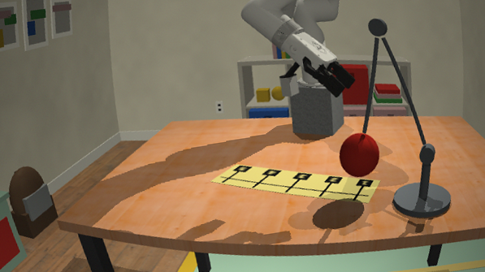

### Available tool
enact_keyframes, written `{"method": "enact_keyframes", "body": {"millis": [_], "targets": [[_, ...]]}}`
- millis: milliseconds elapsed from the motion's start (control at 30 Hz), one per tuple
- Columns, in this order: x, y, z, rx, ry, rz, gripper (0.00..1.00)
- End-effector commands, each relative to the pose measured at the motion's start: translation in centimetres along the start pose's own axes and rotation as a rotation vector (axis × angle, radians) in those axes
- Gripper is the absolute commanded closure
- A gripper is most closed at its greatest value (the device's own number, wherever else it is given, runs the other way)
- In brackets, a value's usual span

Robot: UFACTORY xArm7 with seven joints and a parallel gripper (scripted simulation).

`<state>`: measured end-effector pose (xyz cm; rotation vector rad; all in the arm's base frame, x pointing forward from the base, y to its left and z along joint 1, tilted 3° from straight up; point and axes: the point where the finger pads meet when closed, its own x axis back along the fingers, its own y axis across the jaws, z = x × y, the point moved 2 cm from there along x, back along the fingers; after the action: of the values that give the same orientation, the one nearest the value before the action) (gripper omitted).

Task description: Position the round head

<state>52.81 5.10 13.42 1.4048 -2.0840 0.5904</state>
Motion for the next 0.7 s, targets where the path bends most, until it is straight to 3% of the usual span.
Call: {"method": "enact_keyframes", "body": {"millis": [0,233,667], "targets": [[1.9,-0.1,-0.1,0.002,-0.001,0.004,0.0],[4.6,-0.1,-0.1,0.002,-0.001,0.005,0.0],[4.1,-0.2,-0.1,0.002,-0.002,0.005,0.0]]}}
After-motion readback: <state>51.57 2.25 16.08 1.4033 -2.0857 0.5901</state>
